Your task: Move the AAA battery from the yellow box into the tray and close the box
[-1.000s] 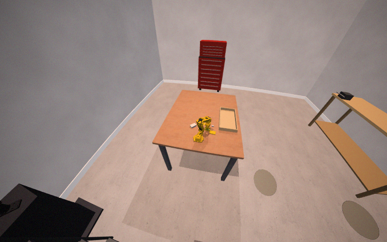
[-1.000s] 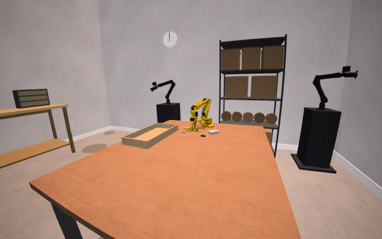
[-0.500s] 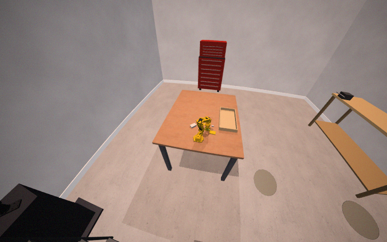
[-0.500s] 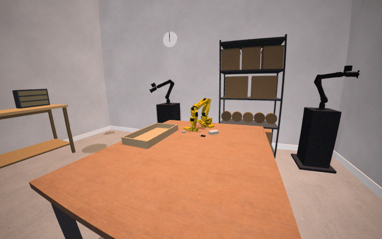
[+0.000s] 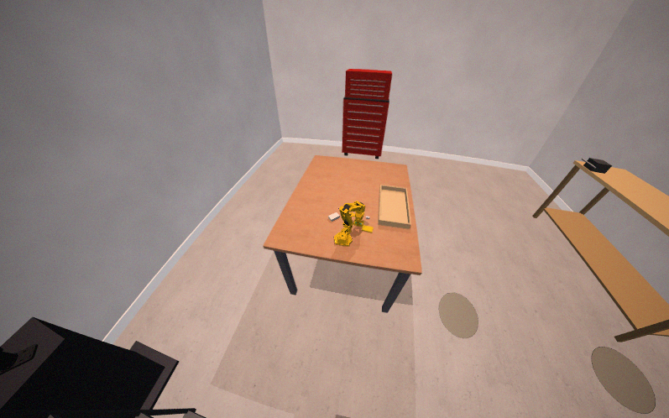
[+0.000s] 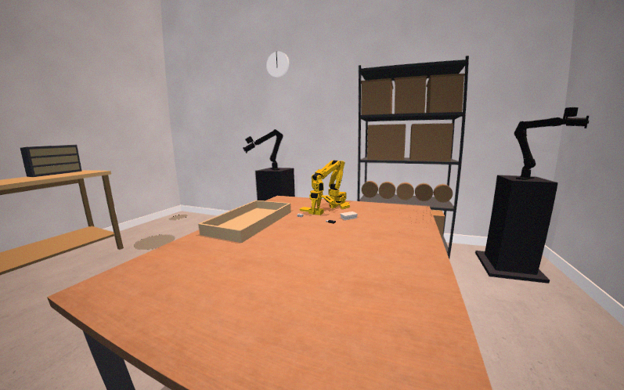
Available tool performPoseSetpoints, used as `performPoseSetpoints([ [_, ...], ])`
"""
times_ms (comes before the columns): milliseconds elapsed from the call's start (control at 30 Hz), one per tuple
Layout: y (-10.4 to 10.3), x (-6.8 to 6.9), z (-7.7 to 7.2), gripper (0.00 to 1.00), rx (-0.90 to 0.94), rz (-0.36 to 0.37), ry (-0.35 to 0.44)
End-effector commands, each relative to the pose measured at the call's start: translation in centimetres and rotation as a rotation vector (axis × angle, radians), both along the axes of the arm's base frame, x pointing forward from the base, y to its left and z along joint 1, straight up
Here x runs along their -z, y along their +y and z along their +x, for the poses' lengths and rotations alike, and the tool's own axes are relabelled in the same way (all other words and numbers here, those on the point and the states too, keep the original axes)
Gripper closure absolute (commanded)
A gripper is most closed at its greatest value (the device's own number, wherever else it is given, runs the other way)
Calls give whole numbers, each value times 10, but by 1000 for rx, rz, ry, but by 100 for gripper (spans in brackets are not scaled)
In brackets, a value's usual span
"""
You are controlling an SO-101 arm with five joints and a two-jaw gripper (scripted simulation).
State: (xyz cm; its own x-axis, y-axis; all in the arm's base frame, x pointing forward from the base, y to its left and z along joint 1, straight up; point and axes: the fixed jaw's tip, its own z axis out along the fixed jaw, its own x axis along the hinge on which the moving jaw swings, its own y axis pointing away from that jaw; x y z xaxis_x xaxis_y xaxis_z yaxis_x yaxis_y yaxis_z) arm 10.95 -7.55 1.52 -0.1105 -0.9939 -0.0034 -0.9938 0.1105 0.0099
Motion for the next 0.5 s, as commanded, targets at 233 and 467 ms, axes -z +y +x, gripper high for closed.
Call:
performPoseSetpoints([
  [233,1,1,2,69,2,-4,-10],
  [467,1,2,1,69,2,-4,-10],
])
